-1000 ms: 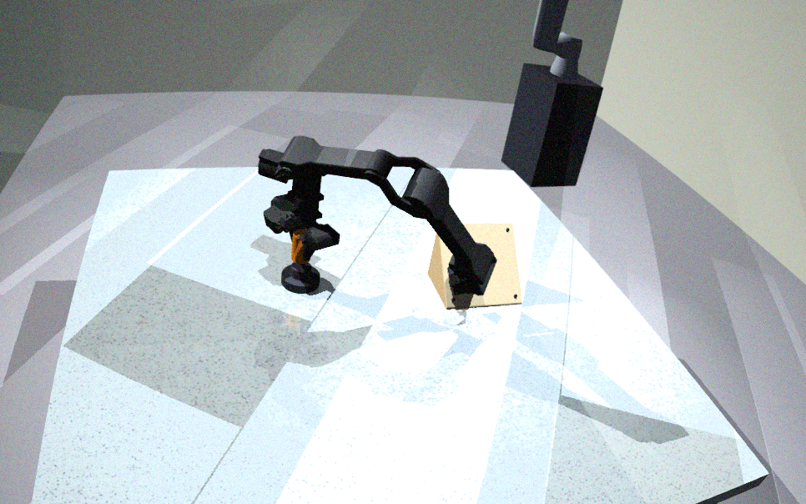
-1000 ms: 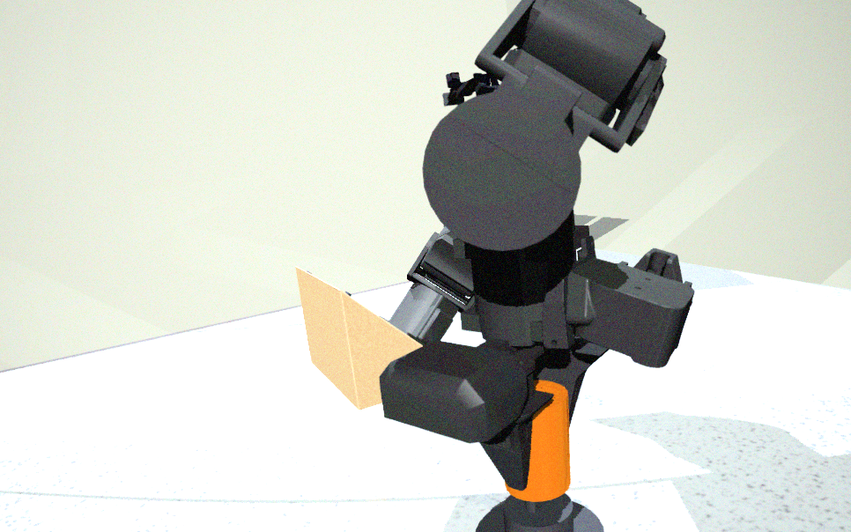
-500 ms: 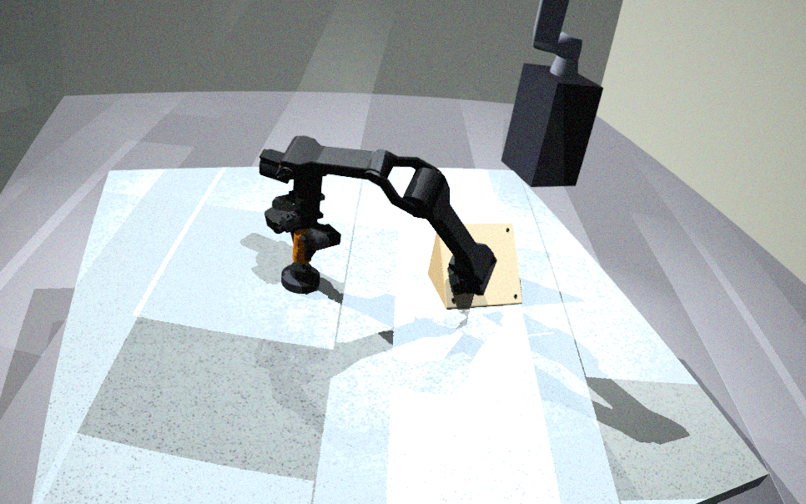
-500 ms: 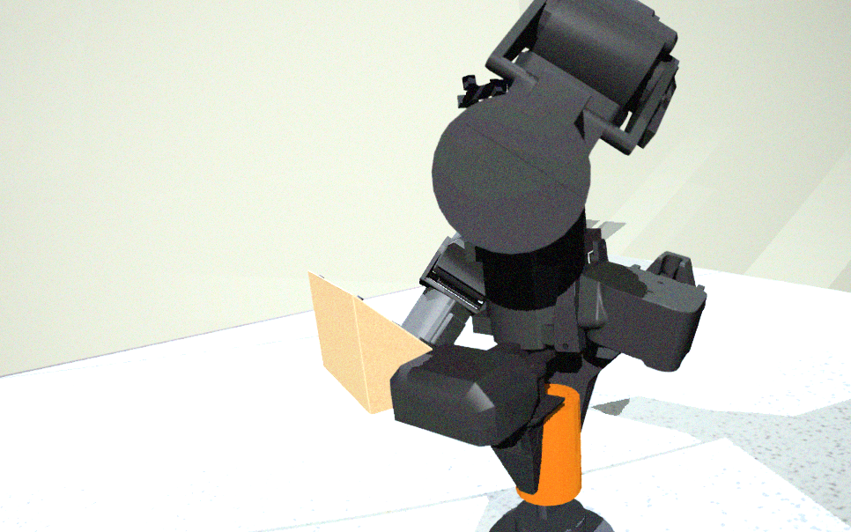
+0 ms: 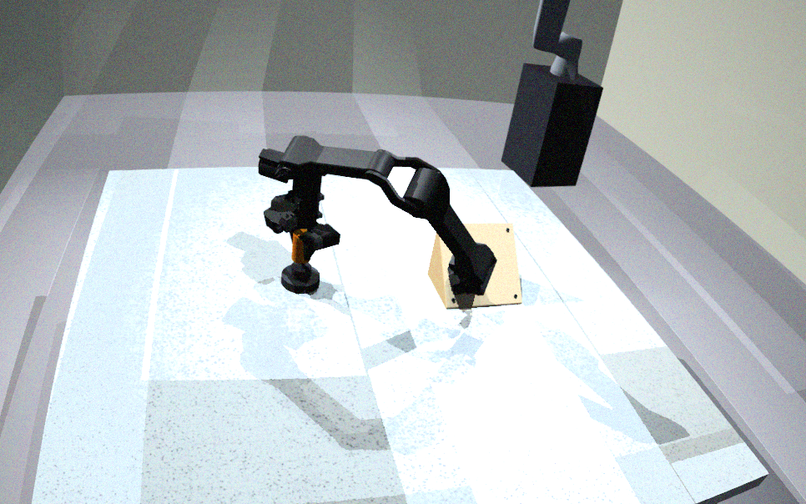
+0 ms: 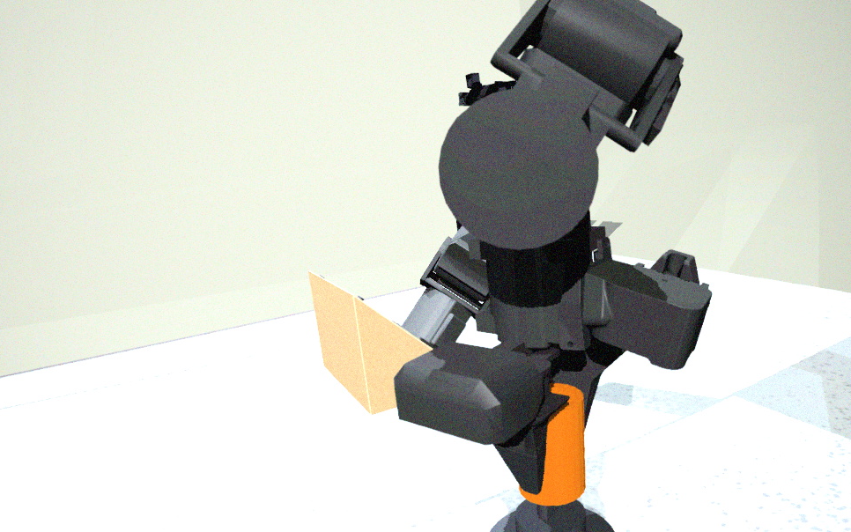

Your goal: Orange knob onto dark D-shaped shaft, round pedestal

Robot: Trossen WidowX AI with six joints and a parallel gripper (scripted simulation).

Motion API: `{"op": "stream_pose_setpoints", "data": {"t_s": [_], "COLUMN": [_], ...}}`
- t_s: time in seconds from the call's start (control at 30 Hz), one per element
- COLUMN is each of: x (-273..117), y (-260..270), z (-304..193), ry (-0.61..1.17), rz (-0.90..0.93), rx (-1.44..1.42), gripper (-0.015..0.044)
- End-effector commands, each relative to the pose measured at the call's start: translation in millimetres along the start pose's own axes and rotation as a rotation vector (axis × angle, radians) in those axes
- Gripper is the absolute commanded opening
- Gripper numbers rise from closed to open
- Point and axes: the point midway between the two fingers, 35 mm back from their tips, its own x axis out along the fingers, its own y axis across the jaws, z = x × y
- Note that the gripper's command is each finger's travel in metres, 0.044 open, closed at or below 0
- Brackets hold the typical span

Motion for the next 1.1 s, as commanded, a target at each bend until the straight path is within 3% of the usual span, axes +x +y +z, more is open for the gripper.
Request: {"op": "stream_pose_setpoints", "data": {"t_s": [0.0,1.07], "x": [1.4,3.4], "y": [-0.4,-0.1], "z": [-0.9,-2.0], "ry": [-0.002,-0.002], "rz": [0.000,0.000], "rx": [-0.001,-0.001], "gripper": [0.0000,0.0000]}}
